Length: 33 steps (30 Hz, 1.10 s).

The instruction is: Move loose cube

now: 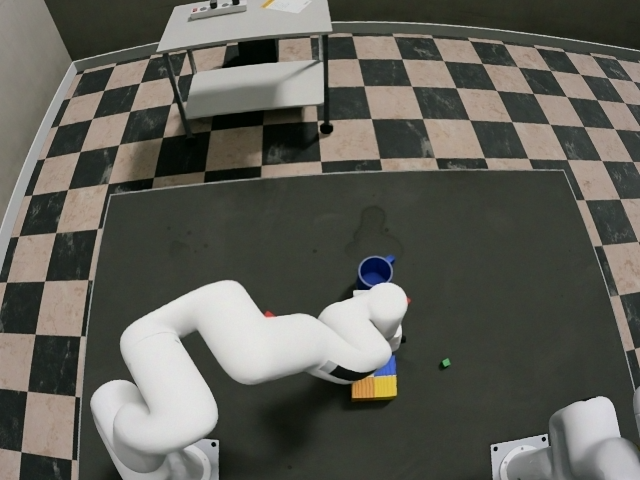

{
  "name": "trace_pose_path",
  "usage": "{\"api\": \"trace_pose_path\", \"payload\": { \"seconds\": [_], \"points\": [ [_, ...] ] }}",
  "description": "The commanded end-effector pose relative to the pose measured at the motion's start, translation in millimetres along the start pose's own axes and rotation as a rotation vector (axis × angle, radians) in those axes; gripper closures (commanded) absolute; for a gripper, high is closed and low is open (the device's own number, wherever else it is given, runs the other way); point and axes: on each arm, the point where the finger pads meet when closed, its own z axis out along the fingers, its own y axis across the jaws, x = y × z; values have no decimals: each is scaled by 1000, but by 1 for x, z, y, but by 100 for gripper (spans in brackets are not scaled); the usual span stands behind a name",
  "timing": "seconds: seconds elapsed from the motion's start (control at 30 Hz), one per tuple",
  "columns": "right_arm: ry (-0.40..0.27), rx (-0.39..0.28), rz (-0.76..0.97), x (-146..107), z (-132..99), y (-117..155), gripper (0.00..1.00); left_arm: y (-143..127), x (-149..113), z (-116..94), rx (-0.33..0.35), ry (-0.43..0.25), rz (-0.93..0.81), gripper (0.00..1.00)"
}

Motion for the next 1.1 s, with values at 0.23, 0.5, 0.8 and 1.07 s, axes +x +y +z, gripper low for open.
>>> {"api": "trace_pose_path", "payload": {
  "seconds": [0.23, 0.5, 0.8, 1.07],
  "points": [
    [2, 0, 0, 0, -1, 0, 0, 1, 1, -14, -3, 2, 0, 52],
    [2, 0, 0, 0, -1, 0, 0, 1, 1, -35, -3, 2, 0, 52],
    [2, 0, 0, 0, -1, 0, 0, 1, 1, -56, -3, 2, 0, 52],
    [2, 0, 0, 0, -1, 0, 0, 1, 1, -78, -3, 2, 0, 52]
  ]
}}
